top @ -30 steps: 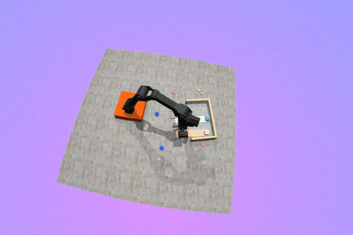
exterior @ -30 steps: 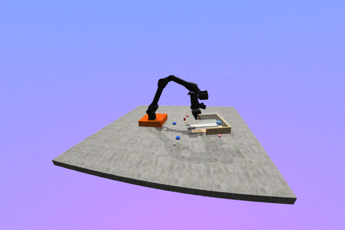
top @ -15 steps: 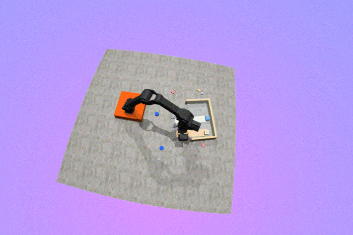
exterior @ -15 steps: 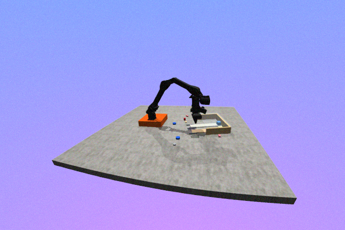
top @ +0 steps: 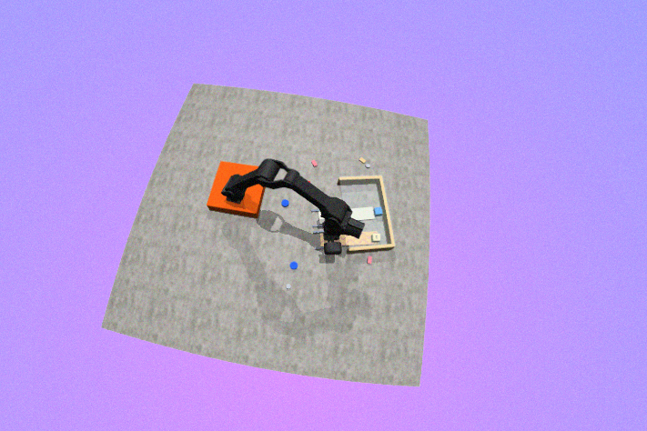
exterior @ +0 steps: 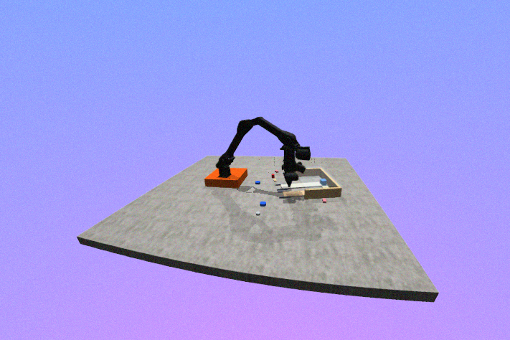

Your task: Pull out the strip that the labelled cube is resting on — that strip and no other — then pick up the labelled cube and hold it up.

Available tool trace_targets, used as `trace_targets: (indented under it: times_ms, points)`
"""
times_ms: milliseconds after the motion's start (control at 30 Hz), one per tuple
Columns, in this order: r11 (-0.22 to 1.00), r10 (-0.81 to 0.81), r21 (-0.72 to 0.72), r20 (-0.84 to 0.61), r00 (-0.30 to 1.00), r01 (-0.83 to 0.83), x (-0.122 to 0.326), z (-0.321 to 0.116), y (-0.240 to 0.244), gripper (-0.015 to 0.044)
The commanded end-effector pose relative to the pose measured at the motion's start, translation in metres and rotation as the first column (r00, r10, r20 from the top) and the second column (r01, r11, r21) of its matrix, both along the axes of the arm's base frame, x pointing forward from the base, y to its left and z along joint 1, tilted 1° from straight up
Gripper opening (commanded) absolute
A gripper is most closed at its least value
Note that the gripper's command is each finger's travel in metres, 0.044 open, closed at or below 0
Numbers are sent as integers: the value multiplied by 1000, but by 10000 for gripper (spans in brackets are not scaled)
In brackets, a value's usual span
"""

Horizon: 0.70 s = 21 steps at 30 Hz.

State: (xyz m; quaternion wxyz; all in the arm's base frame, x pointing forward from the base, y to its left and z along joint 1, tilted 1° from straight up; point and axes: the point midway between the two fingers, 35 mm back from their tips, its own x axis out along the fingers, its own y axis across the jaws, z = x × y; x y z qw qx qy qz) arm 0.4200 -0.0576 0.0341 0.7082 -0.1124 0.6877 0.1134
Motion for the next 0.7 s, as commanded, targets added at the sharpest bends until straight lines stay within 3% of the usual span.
trace_targets:
  times_ms: [0,667]
  points:
    - [1000,5,-2,-8,1000,-5,-1,-10,-1,0]
    - [1000,5,-3,-8,1000,-5,-3,-40,-2,0]
